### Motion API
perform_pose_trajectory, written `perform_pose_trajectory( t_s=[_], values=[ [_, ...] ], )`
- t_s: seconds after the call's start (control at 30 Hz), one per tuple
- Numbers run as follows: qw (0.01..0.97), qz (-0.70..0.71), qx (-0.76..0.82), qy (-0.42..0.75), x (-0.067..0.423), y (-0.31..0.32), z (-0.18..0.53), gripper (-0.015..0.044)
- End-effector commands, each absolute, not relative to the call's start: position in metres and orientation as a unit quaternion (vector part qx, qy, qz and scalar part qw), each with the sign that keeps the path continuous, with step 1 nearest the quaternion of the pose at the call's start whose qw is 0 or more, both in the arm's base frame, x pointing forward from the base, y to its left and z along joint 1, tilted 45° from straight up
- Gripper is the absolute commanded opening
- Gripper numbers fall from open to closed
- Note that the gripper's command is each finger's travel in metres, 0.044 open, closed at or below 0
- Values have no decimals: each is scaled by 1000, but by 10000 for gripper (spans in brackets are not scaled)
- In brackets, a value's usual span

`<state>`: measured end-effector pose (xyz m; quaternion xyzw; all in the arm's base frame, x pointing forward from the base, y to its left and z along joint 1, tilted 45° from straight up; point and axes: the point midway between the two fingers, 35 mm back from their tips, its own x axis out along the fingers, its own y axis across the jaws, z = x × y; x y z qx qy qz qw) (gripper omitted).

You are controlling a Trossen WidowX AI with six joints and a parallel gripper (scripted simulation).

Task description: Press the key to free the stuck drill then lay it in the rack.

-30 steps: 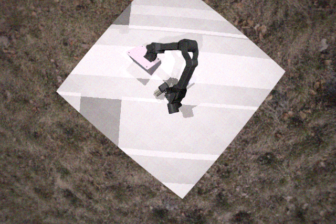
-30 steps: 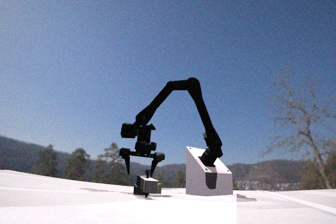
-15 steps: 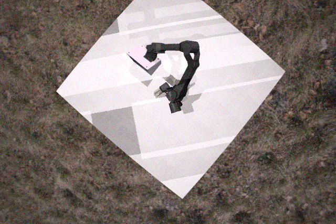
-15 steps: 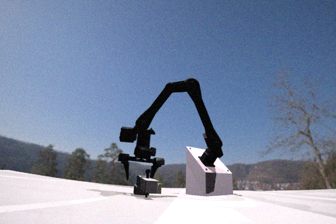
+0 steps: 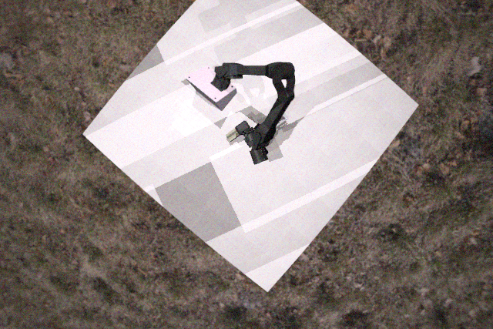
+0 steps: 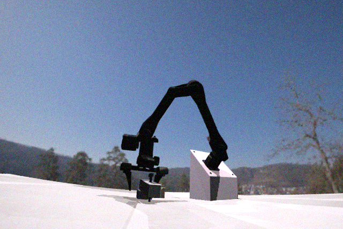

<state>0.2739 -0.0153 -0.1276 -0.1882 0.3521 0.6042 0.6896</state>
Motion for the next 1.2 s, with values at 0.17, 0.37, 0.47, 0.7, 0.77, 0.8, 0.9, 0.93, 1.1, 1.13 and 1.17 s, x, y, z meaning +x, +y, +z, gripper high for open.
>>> perform_pose_trajectory(
  t_s=[0.17,0.37,0.47,0.7,0.77,0.8,0.9,0.93,1.1,1.13,1.17],
  values=[
    [689,604,-188,352,274,-14,-128,309],
    [689,604,-188,352,274,-14,-128,151],
    [689,604,-188,352,274,-14,-128,72],
    [689,604,-188,352,274,-14,-128,0],
    [690,604,-187,352,273,-15,-129,0],
    [690,604,-186,353,273,-16,-129,0],
    [691,604,-184,353,272,-18,-131,0],
    [691,604,-184,353,272,-18,-132,0],
    [691,604,-184,353,271,-21,-134,0],
    [691,604,-184,353,270,-22,-135,0],
    [691,604,-184,353,270,-23,-136,0]
  ],
)
